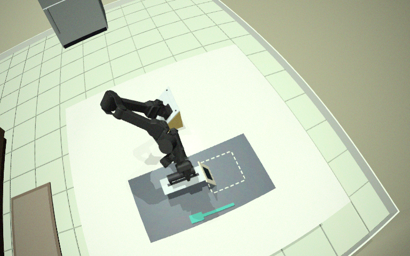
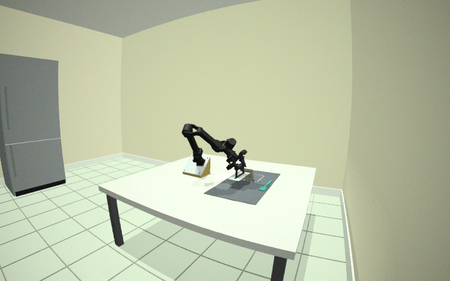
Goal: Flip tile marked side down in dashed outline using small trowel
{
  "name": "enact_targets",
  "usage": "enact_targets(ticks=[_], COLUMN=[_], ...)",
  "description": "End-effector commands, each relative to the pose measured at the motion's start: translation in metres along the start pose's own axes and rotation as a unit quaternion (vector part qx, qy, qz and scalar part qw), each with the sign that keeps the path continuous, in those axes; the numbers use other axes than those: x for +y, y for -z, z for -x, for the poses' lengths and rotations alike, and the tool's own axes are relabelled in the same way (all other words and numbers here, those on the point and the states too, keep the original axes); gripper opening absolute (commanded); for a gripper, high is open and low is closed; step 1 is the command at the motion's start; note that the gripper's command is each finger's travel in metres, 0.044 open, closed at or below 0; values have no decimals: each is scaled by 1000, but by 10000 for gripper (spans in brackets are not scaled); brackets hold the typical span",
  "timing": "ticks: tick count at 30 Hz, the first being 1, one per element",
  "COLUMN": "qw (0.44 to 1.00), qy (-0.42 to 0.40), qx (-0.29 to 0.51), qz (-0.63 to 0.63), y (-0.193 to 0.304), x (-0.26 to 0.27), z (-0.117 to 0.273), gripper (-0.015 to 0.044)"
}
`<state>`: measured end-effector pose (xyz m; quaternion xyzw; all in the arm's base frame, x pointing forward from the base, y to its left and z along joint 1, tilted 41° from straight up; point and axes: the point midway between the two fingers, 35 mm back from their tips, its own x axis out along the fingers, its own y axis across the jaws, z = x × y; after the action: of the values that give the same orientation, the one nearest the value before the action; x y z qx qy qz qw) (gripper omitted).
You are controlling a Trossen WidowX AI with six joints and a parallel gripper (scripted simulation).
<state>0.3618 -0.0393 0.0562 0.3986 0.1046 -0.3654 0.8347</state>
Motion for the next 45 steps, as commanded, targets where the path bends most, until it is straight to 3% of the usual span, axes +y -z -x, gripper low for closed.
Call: enact_targets(ticks=[1, 21, 45], qw=[1000, 1000, 1000], qy=[-6, -6, -6], qx=[1, 1, 0], qz=[-3, -4, -3], y=[8, 39, -22], x=[6, 2, 24], z=[2, -1, 19], gripper=[0, 0, 0])
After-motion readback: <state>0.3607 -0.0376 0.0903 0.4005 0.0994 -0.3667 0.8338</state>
